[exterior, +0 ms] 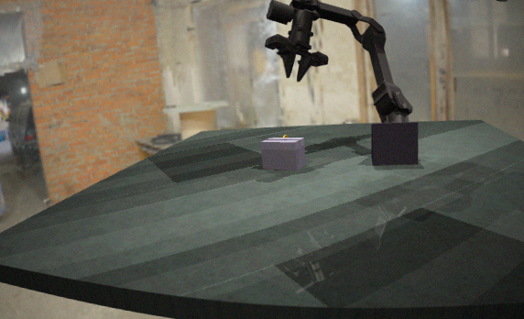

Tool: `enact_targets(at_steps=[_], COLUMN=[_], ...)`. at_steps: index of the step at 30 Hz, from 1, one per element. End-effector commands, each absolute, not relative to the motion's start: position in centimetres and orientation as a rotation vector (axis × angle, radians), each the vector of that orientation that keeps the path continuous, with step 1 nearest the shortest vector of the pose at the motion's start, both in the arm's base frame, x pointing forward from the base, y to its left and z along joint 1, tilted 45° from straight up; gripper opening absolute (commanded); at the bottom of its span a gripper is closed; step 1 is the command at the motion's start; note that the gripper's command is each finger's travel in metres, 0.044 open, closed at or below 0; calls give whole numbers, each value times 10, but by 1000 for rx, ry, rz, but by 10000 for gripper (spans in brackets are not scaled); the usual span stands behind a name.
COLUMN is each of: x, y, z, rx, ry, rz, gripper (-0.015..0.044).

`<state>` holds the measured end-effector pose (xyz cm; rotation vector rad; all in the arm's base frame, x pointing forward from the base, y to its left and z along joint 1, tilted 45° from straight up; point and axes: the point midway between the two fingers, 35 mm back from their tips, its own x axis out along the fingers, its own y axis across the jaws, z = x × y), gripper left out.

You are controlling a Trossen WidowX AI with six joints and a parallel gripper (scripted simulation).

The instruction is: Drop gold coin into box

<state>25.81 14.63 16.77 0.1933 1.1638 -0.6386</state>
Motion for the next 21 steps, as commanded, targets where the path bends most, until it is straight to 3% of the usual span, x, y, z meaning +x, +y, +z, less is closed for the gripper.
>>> enact_targets(at_steps=[1, 7, 21], x=[305, 329, 331], y=[94, 54, 38], z=[149, 134, 123], rx=[523, 727, 735], ry=[843, 535, 521], rz=[-1129, -1402, -1412], gripper=[161, 161, 161])
